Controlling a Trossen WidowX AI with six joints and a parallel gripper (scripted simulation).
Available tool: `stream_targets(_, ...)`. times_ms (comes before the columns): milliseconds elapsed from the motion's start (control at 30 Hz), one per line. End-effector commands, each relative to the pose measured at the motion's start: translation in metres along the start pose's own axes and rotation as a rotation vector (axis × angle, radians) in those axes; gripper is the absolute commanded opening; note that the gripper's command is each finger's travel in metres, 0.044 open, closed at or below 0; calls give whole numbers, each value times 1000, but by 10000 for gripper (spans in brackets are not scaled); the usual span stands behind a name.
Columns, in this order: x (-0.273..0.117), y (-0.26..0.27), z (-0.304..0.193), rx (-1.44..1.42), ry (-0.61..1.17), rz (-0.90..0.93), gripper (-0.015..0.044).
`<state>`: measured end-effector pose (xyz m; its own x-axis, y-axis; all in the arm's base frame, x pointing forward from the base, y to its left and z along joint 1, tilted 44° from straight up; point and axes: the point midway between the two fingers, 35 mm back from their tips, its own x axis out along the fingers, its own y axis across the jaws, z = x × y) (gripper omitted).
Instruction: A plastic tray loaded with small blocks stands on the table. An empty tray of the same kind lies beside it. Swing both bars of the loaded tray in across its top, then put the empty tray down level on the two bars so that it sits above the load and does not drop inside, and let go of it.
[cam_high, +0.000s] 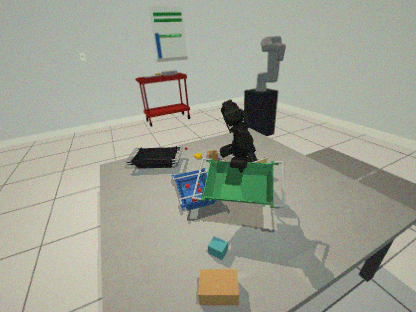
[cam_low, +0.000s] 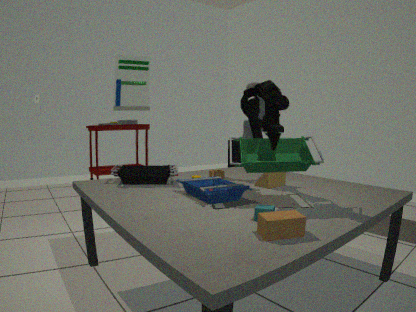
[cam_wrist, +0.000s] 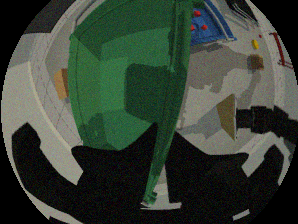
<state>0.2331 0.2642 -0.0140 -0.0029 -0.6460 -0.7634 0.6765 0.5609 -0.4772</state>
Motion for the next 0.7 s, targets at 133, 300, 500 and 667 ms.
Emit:
stream_targets(133, -10, -6, 37, 140, -7, 38, 0)
stream_targets(300, -9, -11, 59, 225, -10, 39, 0)
stream_targets(500, -8, -20, 86, 327, -15, 38, 0)
stream_targets(667, -6, -28, 107, 413, -20, 37, 0)
